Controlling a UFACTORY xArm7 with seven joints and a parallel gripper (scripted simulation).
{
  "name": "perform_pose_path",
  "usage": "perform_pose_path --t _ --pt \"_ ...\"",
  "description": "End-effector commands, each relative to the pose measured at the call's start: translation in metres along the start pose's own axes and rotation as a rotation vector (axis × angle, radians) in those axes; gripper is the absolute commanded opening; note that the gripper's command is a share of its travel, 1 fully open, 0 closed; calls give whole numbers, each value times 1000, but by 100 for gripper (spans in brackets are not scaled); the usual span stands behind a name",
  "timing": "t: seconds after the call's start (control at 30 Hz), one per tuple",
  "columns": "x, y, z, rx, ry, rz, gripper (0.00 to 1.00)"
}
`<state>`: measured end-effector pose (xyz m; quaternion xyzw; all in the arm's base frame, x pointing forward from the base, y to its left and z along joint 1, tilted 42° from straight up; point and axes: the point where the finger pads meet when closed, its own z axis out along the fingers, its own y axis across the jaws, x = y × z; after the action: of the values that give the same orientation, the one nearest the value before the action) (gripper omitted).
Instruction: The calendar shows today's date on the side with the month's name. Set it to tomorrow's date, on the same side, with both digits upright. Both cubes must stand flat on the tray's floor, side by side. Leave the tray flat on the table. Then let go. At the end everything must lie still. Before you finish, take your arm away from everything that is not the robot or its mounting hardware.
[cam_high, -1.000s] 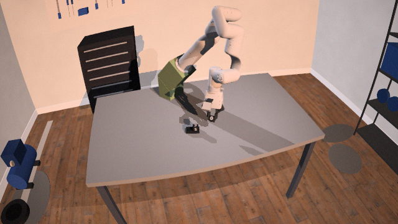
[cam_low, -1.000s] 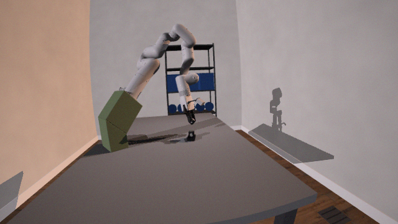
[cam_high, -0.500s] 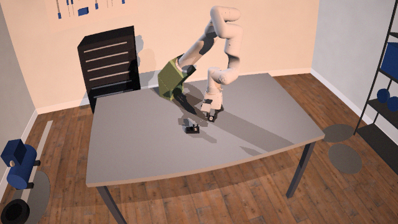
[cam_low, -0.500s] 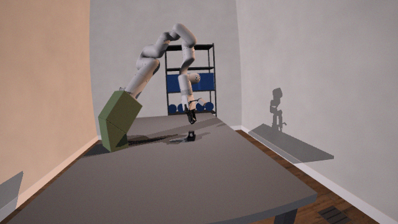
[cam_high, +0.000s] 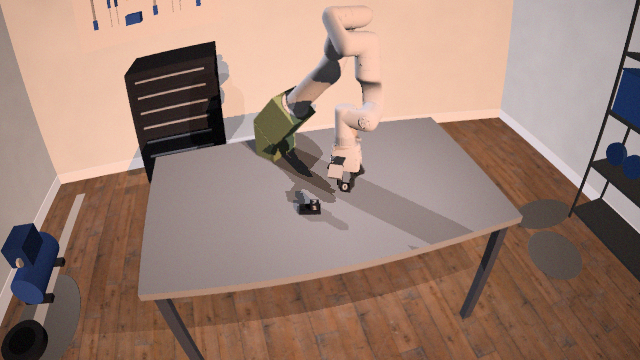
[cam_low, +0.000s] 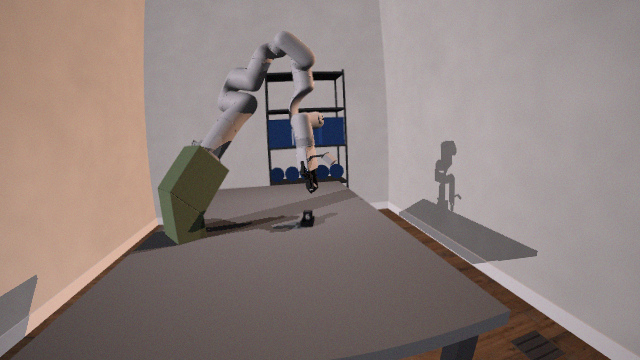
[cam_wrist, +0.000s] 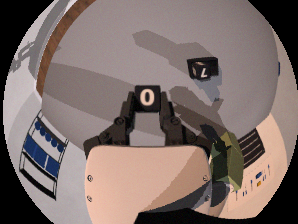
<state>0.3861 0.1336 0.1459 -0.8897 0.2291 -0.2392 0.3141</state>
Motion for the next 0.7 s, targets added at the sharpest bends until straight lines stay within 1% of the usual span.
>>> perform_pose_path --t 0.0,0.23,0.3,0.4,0.67 --pt "3 2 -2 1 -110 8 29" --pt "-1 17 17 -28 -181 22 29" --pt "-1 17 17 -28 -181 22 29" --pt "-3 21 23 -37 -195 25 29" --pt "0 21 23 -37 -197 25 29"
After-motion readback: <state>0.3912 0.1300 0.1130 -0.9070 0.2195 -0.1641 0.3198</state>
